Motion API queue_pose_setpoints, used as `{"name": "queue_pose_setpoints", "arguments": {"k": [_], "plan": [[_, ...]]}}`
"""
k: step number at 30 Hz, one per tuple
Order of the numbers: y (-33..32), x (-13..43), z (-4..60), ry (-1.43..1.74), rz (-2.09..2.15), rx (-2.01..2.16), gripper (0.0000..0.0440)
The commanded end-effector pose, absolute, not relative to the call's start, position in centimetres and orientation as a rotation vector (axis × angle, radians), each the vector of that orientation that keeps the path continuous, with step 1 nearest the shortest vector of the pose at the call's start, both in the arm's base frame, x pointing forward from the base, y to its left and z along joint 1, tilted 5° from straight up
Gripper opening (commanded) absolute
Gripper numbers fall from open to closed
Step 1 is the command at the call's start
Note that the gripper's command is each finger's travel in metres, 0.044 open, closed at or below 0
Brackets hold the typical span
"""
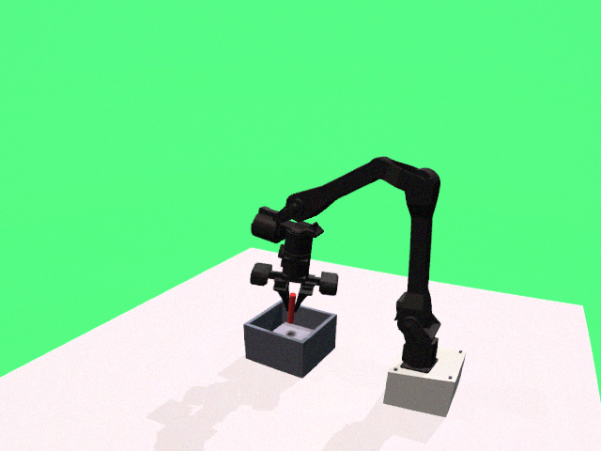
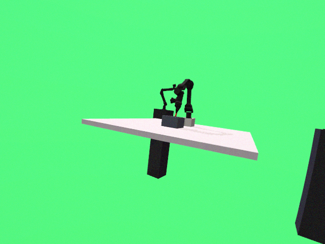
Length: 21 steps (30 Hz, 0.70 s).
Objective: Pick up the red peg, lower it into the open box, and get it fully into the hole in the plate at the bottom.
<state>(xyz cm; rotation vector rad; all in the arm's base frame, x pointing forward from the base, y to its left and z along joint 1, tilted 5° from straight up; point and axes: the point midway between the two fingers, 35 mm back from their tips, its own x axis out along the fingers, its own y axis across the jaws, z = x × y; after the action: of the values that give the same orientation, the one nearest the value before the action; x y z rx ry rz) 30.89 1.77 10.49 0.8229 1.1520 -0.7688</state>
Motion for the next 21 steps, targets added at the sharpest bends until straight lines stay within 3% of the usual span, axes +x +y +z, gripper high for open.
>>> {"name": "queue_pose_setpoints", "arguments": {"k": [1,12,17,19,21], "plan": [[1.2,31.6,10.2,1.157,-0.767,0.835,0.0010],[0.3,32.5,7.2,1.216,-0.787,0.826,0.0023],[-0.2,32.7,5.9,1.243,-0.788,0.797,0.0138],[-0.3,32.8,5.5,1.258,-0.790,0.784,0.0155],[-0.5,33.4,5.5,1.258,-0.788,0.783,0.0205]]}}
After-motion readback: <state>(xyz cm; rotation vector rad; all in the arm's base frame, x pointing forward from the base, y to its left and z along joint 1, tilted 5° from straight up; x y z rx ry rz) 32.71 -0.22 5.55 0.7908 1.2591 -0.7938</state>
